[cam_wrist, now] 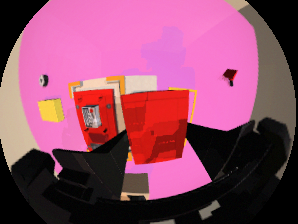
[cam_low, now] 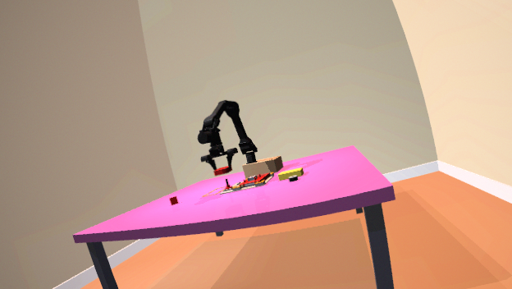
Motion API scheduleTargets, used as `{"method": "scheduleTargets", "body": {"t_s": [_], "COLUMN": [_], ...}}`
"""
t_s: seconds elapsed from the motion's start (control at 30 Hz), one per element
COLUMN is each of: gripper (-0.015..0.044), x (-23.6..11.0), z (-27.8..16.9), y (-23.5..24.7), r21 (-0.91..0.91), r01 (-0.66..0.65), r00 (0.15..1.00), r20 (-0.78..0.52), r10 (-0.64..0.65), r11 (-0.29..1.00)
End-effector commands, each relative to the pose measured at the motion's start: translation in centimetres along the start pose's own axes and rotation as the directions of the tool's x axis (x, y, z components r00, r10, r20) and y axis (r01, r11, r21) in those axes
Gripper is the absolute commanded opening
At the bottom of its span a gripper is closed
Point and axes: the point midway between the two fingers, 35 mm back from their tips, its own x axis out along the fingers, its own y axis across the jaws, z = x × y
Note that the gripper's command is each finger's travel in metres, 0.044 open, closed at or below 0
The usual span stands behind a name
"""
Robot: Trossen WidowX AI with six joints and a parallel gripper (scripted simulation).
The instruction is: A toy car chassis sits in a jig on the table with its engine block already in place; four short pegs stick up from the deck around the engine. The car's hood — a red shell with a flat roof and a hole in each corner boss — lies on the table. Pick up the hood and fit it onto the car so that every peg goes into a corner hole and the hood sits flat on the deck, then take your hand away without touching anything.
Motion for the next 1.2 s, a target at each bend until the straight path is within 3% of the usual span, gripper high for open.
{"method": "scheduleTargets", "body": {"t_s": [0.0, 0.93, 1.17], "gripper": [0.0000, 0.0000, 0.0000], "x": [-0.3, -0.7, -0.1], "z": [0.4, 0.6, 0.6], "y": [1.6, 13.3, 13.5], "r21": [0.015, 0.113, 0.116], "r01": [-0.003, -0.015, -0.016], "r00": [1.000, 1.000, 1.000], "r20": [0.011, 0.017, 0.017], "r10": [0.003, 0.014, 0.014], "r11": [1.000, 0.994, 0.993]}}
